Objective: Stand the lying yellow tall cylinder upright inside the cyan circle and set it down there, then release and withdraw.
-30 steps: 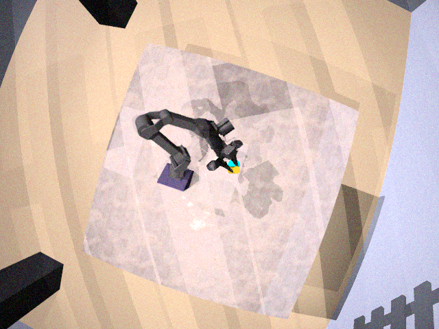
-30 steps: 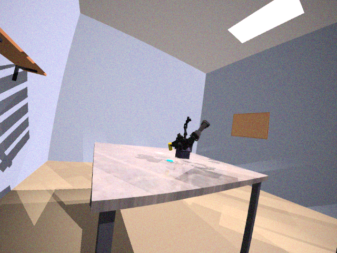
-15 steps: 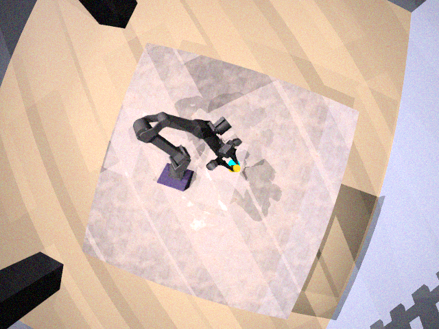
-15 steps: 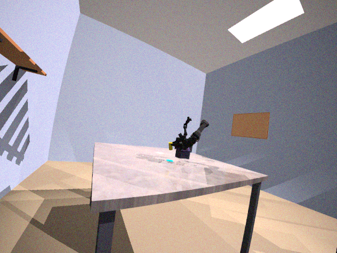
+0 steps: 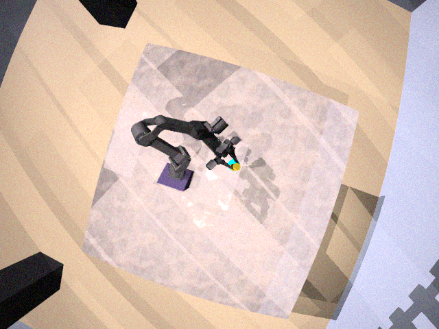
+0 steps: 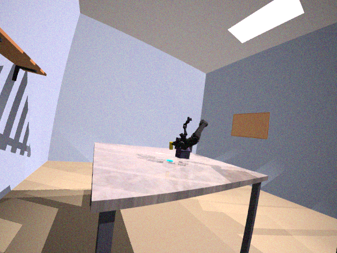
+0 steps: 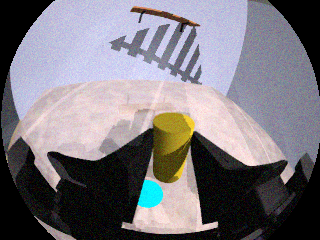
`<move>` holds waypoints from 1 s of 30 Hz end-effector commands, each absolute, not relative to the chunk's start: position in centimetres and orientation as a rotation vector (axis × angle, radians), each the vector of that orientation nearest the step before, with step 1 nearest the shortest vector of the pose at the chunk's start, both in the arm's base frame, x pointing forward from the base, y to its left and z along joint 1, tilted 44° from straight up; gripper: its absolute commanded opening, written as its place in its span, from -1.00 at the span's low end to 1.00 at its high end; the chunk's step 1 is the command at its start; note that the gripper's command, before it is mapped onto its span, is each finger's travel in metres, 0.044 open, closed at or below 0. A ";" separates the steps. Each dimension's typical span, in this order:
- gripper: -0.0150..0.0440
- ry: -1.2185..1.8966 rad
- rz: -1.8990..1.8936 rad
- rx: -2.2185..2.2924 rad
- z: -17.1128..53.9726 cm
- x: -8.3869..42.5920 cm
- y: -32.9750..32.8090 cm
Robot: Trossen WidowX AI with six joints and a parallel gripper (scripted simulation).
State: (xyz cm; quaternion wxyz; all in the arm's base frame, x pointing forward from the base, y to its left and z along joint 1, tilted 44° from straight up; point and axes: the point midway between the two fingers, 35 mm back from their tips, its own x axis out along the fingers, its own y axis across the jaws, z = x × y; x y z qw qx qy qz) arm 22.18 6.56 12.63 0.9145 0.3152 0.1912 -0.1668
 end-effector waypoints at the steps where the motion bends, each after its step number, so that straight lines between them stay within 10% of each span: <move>1: -0.14 0.366 -0.345 0.671 12.8 22.1 6.4; 30: -0.14 0.240 -0.331 0.788 13.6 21.4 6.4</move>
